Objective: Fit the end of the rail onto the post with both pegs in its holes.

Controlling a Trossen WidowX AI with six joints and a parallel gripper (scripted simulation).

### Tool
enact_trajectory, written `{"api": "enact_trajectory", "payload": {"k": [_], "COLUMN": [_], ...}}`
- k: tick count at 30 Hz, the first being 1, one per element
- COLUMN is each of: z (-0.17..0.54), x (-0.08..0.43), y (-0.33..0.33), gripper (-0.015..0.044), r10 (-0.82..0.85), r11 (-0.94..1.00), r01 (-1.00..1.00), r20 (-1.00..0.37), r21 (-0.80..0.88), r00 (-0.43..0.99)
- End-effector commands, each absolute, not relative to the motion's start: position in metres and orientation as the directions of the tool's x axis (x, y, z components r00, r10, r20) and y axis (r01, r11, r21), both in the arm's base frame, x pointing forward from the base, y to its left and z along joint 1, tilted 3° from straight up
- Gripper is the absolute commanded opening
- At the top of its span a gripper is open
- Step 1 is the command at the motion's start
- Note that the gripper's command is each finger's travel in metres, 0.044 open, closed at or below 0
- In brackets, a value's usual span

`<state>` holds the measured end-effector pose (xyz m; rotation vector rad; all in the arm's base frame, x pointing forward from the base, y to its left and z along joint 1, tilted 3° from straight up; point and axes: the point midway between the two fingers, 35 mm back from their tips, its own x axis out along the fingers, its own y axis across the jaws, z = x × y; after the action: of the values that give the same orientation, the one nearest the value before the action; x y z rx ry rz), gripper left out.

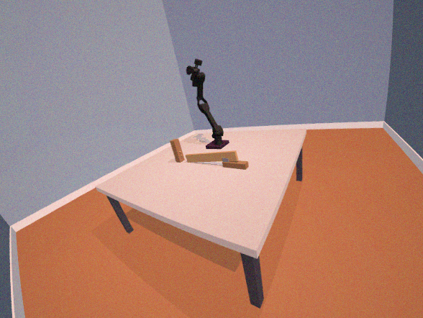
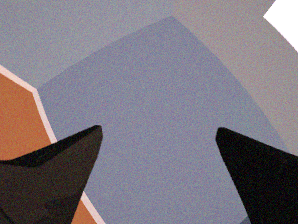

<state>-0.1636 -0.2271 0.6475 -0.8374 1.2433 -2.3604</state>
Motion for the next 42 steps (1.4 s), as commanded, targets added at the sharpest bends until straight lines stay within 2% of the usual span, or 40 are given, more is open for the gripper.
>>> {"api": "enact_trajectory", "payload": {"k": [1, 2, 13, 19, 23, 32, 42], "z": [0.649, 0.654, 0.736, 0.758, 0.763, 0.741, 0.663], "x": [-0.163, -0.163, -0.125, -0.08, -0.04, 0.075, 0.214], "y": [-0.225, -0.219, -0.077, 0.004, 0.056, 0.154, 0.216], "gripper": [0.0426, 0.044, 0.044, 0.044, 0.044, 0.044, 0.044], "r10": [-0.54, -0.529, -0.188, 0.032, 0.182, 0.477, 0.652], "r11": [-0.56, -0.566, -0.6, -0.508, -0.379, 0.037, 0.495], "r01": [0.02, -0.003, -0.509, -0.74, -0.869, -0.997, -0.869], "r20": [0.347, 0.366, 0.727, 0.849, 0.895, 0.878, 0.653], "r21": [-0.829, -0.824, -0.617, -0.441, -0.317, -0.074, 0.018], "r00": [-0.767, -0.766, -0.66, -0.528, -0.406, -0.048, 0.385]}}
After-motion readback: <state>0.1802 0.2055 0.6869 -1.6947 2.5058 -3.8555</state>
